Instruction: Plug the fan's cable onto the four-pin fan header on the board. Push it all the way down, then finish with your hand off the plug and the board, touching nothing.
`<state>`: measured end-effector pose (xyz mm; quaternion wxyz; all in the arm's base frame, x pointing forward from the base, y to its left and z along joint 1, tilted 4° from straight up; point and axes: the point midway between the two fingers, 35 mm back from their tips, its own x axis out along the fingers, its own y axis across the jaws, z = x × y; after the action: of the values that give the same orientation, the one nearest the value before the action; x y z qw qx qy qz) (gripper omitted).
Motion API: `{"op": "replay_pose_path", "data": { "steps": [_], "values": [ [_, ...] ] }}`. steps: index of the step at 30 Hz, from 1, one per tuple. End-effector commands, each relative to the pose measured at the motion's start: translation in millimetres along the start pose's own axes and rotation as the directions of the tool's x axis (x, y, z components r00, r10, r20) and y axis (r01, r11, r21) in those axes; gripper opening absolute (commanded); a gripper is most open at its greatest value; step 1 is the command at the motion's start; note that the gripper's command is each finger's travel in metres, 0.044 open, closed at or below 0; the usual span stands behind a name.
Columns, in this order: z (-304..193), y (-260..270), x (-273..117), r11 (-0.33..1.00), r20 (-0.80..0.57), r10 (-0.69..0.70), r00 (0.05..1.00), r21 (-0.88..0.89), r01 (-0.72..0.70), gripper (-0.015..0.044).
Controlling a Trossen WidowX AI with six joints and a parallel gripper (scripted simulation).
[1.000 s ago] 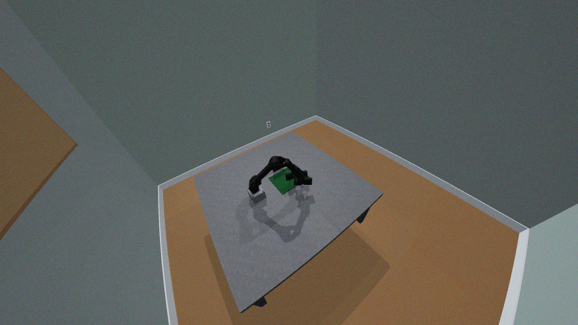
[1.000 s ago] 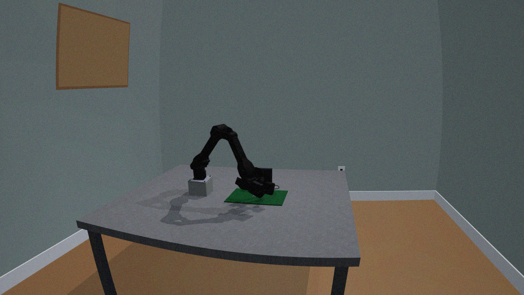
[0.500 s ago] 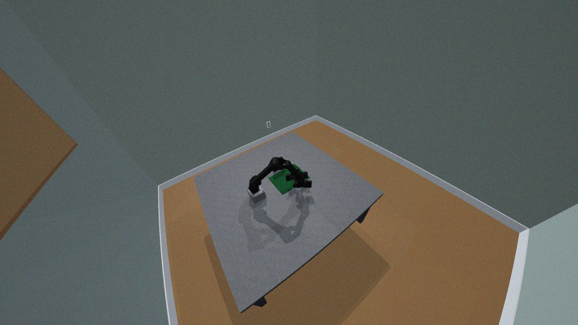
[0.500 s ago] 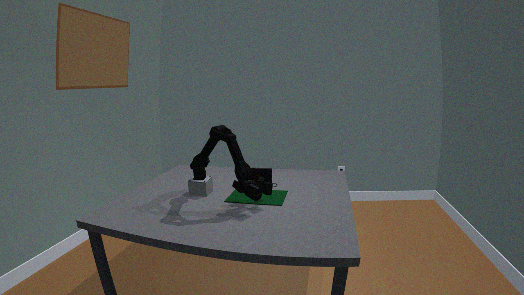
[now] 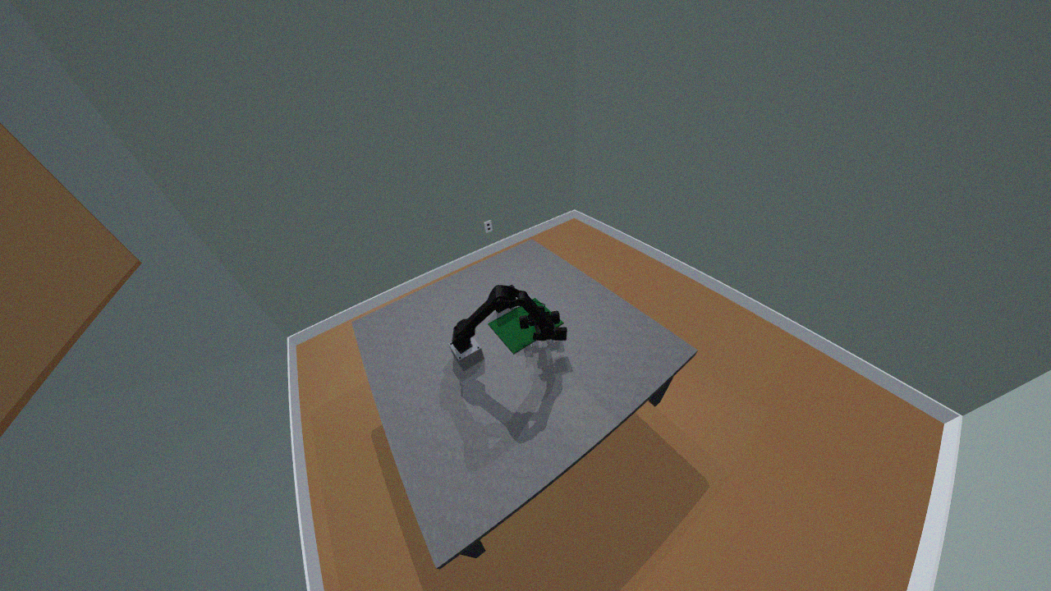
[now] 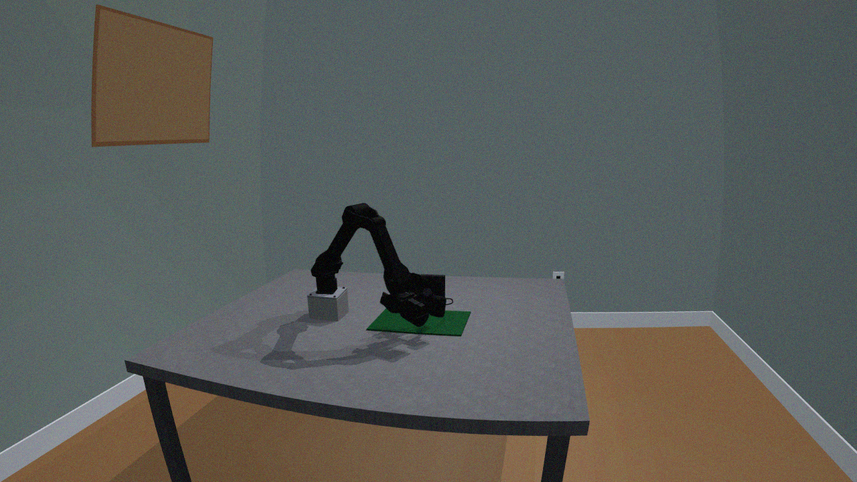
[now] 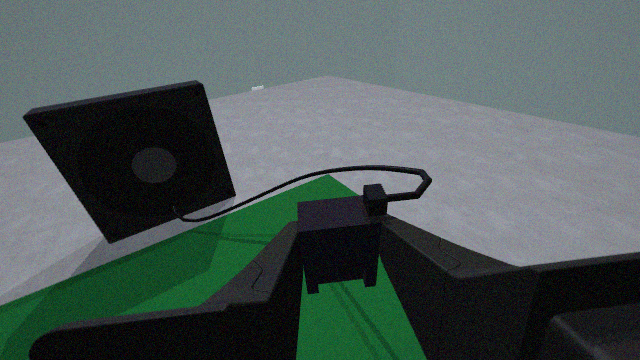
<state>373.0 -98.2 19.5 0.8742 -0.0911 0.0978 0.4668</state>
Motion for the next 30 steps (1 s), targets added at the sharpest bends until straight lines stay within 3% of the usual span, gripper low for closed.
{"op": "replay_pose_path", "data": {
  "steps": [1,30],
  "values": [
    [2,0,0,1.0,0.001,0.0,1.0,0.002,0.0,0.0],
    [-19,-1,5,1.0,0.0,0.0,1.0,-0.002,0.0,0.0]
  ]
}}
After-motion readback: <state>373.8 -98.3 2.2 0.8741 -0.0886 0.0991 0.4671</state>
